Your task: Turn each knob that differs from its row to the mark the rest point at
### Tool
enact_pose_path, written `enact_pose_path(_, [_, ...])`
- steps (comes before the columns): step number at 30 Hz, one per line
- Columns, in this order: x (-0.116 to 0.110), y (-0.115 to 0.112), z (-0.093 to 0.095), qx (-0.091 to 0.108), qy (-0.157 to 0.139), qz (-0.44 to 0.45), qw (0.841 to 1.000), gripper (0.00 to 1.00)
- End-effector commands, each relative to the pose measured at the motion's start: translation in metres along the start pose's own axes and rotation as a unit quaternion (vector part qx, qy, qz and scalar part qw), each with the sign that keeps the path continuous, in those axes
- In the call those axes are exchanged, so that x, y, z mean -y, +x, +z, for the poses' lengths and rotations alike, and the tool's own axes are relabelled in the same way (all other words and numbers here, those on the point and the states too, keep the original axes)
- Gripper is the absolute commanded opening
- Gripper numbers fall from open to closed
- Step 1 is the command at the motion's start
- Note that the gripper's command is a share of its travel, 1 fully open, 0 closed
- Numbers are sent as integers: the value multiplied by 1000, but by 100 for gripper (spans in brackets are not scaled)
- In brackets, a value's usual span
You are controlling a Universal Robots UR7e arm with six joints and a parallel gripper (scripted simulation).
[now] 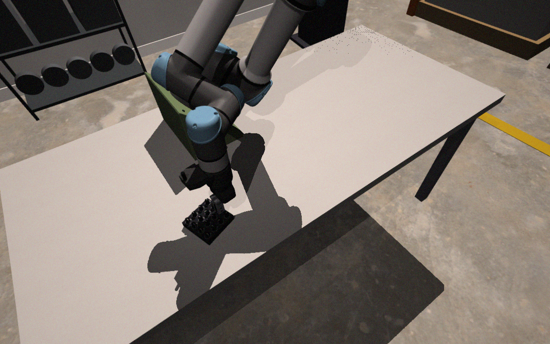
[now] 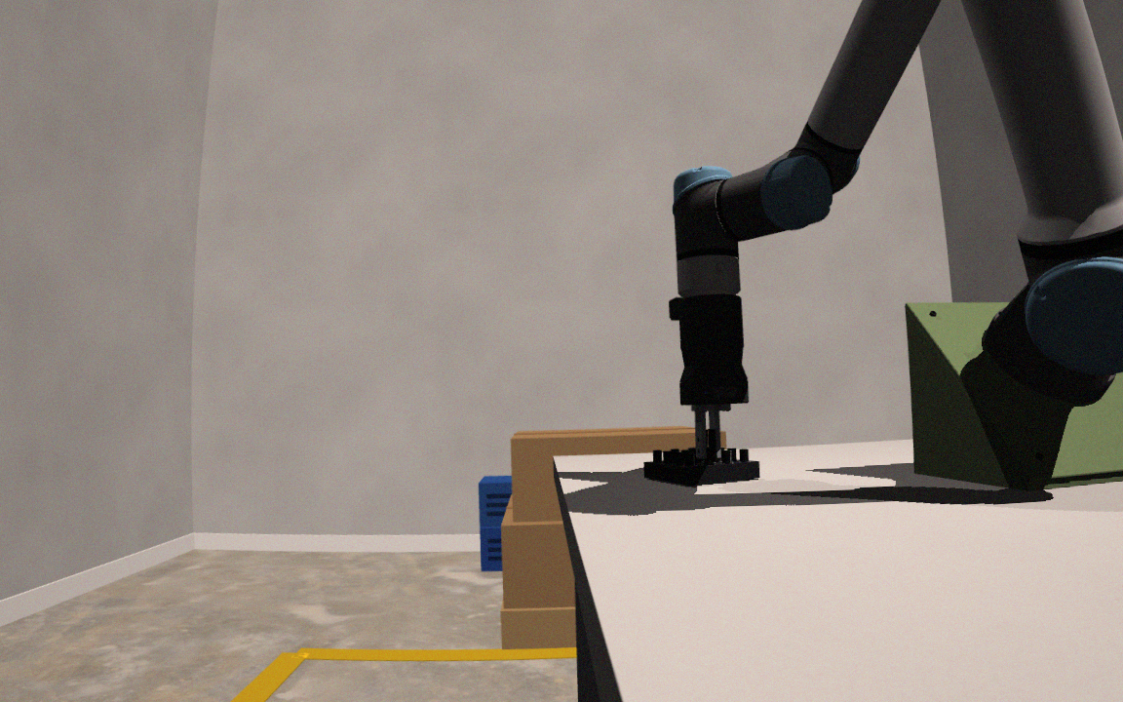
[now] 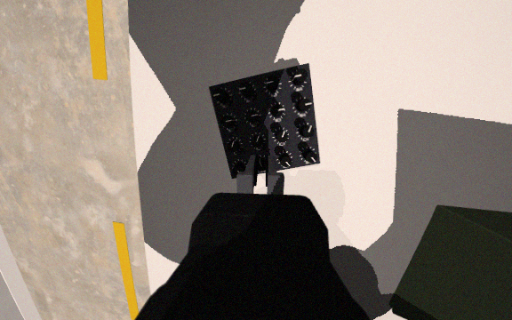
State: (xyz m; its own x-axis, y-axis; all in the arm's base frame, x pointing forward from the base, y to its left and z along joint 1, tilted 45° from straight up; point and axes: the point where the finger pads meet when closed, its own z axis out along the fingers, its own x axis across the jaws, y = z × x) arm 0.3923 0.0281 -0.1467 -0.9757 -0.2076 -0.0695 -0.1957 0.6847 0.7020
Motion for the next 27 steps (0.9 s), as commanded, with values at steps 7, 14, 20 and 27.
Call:
enact_pose_path(7, [0,-1,0,-1,1,89,996,30])
enact_pose_path(14, [0,-1,1,-1,0,157,988,30])
enact_pose_path(20, [0,-1,0,0,1,199,980,30])
enact_pose_path(27, [0,-1,1,-1,1,273,962,30])
